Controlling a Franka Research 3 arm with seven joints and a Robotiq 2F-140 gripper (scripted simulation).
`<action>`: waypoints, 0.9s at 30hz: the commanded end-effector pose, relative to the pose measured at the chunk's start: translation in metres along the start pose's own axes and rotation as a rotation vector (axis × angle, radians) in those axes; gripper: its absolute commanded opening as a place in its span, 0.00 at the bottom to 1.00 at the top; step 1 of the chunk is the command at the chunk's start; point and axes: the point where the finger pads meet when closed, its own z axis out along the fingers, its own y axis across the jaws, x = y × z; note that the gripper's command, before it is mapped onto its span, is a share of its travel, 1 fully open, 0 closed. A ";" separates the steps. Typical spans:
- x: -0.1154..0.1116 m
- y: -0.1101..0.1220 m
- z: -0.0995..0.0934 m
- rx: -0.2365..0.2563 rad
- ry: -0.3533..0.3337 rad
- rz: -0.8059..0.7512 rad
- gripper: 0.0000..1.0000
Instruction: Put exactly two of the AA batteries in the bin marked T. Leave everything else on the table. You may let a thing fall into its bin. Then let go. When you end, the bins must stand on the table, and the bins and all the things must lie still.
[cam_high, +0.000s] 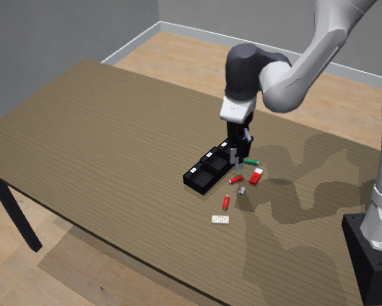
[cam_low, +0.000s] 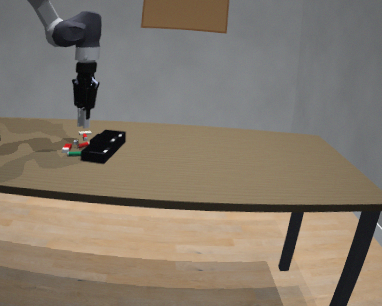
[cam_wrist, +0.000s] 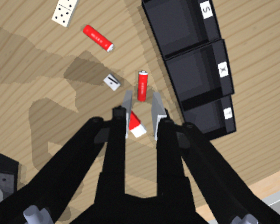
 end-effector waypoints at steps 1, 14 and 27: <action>0.001 0.002 -0.002 -0.001 0.006 -0.008 0.17; 0.001 0.002 0.018 -0.001 0.006 -0.008 0.17; 0.005 0.004 0.060 -0.001 0.006 -0.008 0.17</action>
